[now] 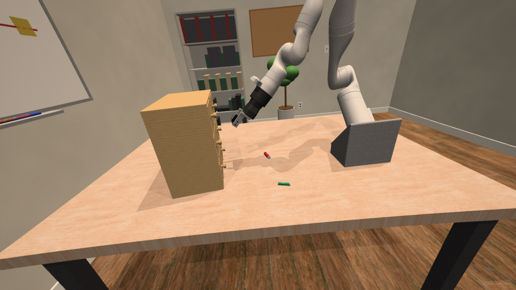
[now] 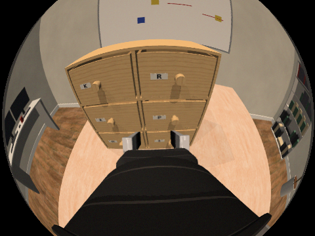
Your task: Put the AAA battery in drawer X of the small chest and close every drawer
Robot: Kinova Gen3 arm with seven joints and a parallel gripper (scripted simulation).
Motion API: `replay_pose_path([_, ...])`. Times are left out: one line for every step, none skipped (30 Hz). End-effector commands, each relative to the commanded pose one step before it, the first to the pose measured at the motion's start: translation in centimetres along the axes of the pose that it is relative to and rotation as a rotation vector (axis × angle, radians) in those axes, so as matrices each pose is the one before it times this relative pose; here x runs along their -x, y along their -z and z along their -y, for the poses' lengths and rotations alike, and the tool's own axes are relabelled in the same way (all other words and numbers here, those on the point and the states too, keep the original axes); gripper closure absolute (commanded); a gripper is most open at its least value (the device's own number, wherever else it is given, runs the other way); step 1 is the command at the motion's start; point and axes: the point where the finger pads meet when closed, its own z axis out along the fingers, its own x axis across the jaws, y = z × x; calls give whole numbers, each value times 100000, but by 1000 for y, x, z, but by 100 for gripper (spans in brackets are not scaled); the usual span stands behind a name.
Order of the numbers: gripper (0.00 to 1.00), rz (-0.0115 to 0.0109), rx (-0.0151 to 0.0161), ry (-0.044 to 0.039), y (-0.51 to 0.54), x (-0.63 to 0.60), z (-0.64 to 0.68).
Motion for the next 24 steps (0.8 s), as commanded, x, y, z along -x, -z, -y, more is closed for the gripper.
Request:
replay_pose_path([0, -1002, 263, 570, -365, -307, -658])
replay_pose_path([0, 0, 0, 0, 0, 0, 0])
replay_pose_path([0, -2, -674, -1, -79, 0, -10])
replay_pose_path([0, -8, -663, -7, -87, 0, -9])
replay_pose_path([0, -5, -658, -4, -82, 0, -10])
replay_pose_path([0, -2, -652, -2, -78, 0, -11])
replay_pose_path([0, 1, -646, 0, -73, 0, -12])
replay_pose_path([0, 4, -639, 3, -69, 0, -13])
replay_pose_path([0, 7, -633, 5, -65, 0, -14])
replay_pose_path([0, 10, -626, 7, -61, 0, -15])
replay_pose_path([0, -9, -617, -6, -78, -1, -11])
replay_pose_path([0, -10, -610, -7, -78, -1, -11])
replay_pose_path([0, -7, -602, -4, -74, -1, -13])
replay_pose_path([0, -3, -595, -2, -70, 0, -14])
replay_pose_path([0, 1, -588, 0, -66, 0, -14])
replay_pose_path([0, 4, -580, 2, -63, 0, -15])
replay_pose_path([0, 7, -572, 5, -59, 1, -16])
replay_pose_path([0, 0, 0, 0, 0, 0, 0])
replay_pose_path([0, 0, 0, 0, 0, 0, 0])
replay_pose_path([0, 11, -565, 6, -55, 1, -17])
replay_pose_path([0, 3, -559, 2, -60, 0, -15])
replay_pose_path([0, -14, -554, -8, -72, -2, -12])
replay_pose_path([0, -10, -546, -6, -68, -1, -13])
replay_pose_path([0, -7, -537, -4, -65, -1, -14])
